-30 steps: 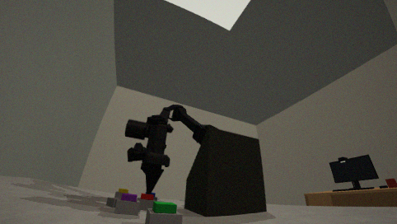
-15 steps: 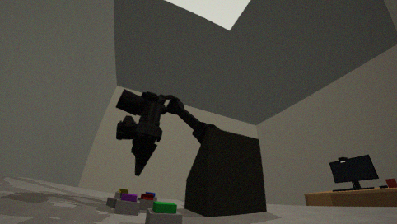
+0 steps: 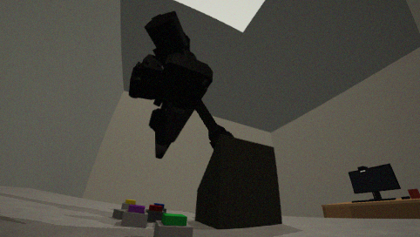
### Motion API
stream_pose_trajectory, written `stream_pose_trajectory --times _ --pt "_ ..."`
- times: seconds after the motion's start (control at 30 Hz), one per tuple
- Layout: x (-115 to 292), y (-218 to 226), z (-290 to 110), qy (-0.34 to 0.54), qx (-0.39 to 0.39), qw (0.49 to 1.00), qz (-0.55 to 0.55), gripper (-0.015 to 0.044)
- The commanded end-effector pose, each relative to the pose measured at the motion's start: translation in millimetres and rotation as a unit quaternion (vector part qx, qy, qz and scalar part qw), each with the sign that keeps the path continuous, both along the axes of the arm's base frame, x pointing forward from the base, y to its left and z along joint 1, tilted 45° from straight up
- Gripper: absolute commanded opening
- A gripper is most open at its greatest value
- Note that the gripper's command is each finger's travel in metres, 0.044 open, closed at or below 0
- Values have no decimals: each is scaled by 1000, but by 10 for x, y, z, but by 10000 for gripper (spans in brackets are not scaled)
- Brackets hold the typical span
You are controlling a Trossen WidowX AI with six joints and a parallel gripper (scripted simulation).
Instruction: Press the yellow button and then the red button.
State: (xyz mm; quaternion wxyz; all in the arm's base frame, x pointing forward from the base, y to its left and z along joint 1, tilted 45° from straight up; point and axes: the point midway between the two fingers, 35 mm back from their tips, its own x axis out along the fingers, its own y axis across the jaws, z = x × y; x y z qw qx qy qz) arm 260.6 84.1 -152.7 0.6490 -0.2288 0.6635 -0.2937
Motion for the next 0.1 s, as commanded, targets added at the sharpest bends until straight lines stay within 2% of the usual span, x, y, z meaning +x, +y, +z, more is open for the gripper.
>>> stream_pose_trajectory --times 0.0,0.07 --pt "-12 87 -64 -7 -5 1000 -10 400" --pt "-12 87 -64 -7 -5 1000 -10 400"
